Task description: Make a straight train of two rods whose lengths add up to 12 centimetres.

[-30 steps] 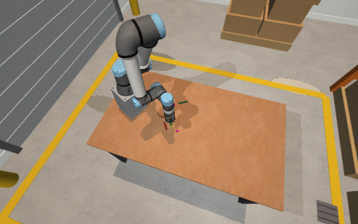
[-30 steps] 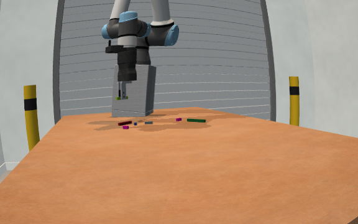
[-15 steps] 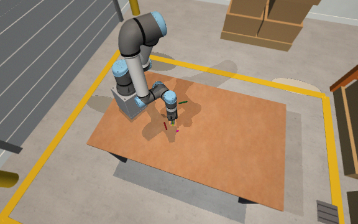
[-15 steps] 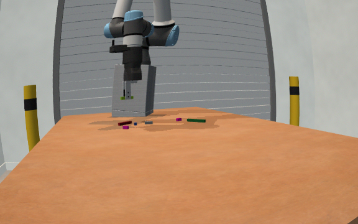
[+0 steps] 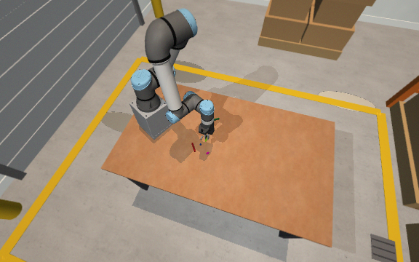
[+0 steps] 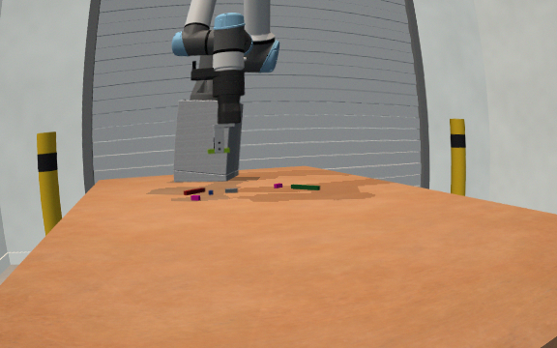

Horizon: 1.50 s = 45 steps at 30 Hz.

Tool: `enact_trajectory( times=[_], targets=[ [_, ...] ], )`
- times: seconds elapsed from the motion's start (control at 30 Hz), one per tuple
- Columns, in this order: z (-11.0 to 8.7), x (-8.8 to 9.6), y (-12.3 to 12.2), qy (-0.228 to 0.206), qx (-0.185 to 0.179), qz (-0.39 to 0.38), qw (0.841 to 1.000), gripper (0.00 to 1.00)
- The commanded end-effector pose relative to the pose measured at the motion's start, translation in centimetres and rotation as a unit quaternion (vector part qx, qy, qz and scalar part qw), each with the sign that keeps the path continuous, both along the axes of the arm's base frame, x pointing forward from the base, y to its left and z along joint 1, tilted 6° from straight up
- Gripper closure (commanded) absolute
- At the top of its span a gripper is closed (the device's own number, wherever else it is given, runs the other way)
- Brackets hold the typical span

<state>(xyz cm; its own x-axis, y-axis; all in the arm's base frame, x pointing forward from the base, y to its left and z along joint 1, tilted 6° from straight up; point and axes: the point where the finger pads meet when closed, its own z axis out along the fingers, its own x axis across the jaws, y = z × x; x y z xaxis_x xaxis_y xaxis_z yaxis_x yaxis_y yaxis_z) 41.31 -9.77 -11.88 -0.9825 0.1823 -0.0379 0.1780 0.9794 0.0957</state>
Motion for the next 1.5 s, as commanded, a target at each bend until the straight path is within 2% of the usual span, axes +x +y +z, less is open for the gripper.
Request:
enact_trajectory(
  times=[0.0,0.2,0.4,1.03,1.47],
  targets=[
    [0.3,0.7,1.9,0.005,0.004,-0.068,0.998,0.76],
    [0.4,1.1,3.4,0.01,0.007,-0.12,0.993,0.76],
    [0.5,1.2,3.9,0.011,0.008,-0.136,0.991,0.76],
    [0.5,1.3,4.0,0.011,0.008,-0.139,0.99,0.76],
    [-1.9,1.4,4.2,0.012,0.008,-0.139,0.99,0.76]
  ],
)
